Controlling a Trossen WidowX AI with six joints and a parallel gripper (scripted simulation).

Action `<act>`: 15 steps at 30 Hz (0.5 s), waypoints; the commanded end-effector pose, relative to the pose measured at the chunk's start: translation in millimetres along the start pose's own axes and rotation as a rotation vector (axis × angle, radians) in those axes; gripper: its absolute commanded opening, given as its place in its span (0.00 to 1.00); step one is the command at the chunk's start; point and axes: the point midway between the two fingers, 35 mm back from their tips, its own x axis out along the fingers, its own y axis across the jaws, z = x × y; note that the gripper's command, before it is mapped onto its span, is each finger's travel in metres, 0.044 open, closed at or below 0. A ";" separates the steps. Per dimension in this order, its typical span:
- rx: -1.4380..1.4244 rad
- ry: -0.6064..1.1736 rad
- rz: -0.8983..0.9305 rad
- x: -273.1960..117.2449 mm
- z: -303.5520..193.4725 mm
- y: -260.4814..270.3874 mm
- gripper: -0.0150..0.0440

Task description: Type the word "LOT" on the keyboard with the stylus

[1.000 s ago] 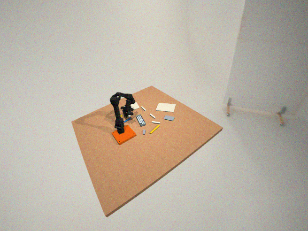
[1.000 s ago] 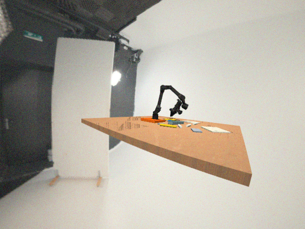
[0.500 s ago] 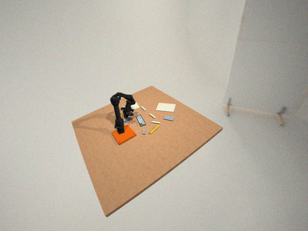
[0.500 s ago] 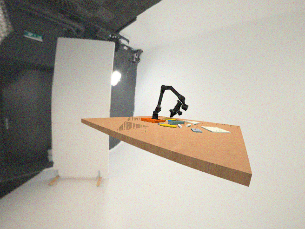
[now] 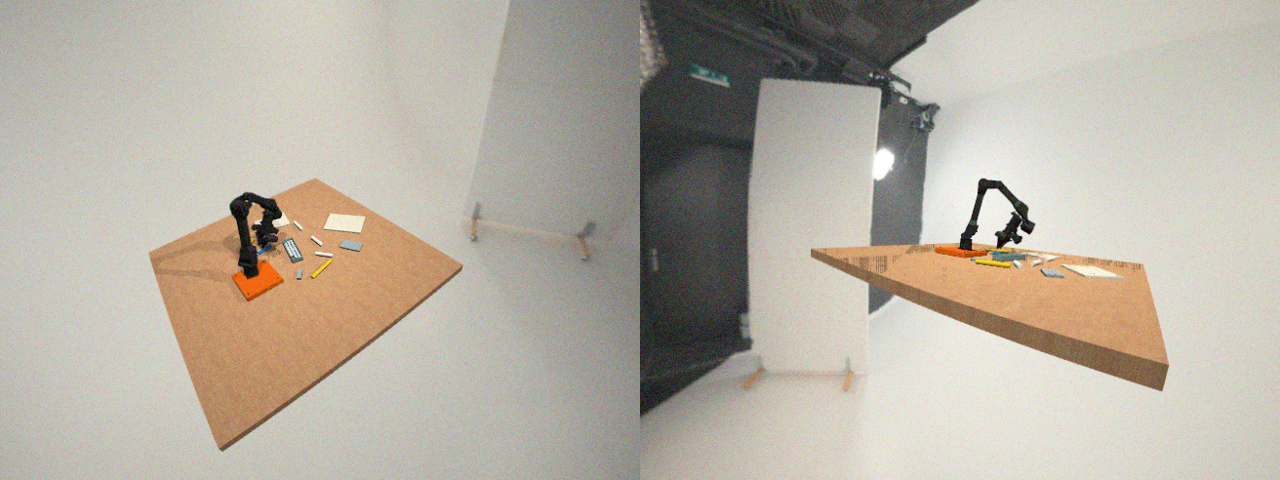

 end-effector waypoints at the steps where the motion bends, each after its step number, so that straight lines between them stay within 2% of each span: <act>1: -0.004 0.007 0.002 4.5 1.0 -0.1 0.51; 15: -0.004 0.007 0.002 13.9 6.2 -0.4 0.51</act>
